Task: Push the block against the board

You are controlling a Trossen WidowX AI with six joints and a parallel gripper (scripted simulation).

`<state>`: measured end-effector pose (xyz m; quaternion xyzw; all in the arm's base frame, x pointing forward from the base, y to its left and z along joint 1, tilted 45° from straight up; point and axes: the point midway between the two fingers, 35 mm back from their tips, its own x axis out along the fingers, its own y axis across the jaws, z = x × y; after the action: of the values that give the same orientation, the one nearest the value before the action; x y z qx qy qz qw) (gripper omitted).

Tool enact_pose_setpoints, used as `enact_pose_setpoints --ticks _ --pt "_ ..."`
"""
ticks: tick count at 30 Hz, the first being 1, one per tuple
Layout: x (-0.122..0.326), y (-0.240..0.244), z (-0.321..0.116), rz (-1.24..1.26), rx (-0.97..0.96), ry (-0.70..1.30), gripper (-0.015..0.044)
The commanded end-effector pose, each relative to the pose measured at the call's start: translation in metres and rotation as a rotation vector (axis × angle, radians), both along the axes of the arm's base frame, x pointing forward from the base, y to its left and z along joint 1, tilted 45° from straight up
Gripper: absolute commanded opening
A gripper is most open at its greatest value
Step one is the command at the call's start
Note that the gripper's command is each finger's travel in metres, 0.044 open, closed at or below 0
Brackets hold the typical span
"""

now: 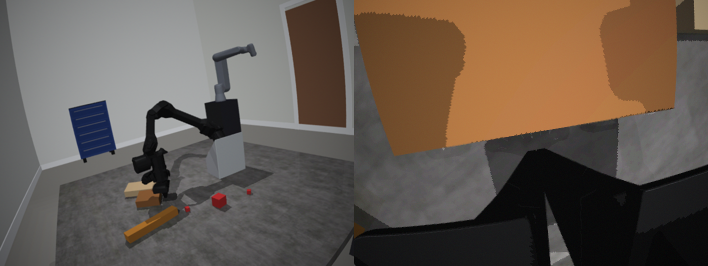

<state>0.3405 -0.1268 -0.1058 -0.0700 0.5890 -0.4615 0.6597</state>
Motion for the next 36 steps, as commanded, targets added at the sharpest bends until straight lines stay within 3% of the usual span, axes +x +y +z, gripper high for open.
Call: enact_pose_setpoints --ticks 1,36 --pt "0.005 -0.003 0.002 0.001 -0.004 -0.001 0.0" --pt "0.04 -0.022 0.015 0.001 -0.005 -0.003 0.0"
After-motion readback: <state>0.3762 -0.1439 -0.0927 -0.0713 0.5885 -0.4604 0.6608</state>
